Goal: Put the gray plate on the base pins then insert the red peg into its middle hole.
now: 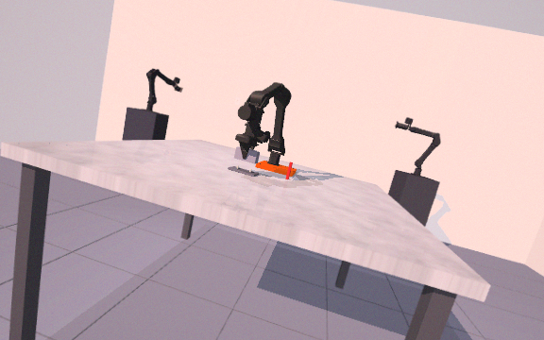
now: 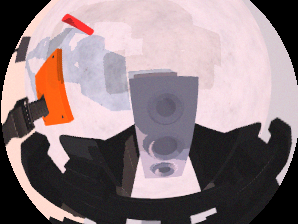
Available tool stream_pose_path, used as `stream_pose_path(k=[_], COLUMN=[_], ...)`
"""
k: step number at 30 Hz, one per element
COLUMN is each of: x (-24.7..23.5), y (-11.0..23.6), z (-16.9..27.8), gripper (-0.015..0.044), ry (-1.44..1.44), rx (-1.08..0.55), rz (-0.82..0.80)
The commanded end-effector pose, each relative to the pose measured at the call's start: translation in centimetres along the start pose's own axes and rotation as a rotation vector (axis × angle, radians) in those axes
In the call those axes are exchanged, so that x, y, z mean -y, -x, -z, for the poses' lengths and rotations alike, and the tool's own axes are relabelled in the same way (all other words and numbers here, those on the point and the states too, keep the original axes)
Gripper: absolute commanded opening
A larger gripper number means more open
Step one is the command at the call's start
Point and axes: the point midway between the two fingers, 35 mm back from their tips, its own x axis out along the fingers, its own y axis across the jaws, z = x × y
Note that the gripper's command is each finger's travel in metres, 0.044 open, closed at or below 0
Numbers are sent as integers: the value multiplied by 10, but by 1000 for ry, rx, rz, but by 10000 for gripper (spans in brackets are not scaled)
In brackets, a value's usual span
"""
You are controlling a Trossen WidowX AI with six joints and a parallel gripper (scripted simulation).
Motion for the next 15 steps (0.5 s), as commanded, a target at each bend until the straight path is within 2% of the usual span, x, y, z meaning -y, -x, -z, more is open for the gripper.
stream_pose_path(k=[1,15], x=[-1,-1], y=[-9,-25], z=[1,1], gripper=[0,0], ry=[5,5], rx=[-3,-3], rz=[-3,-3])
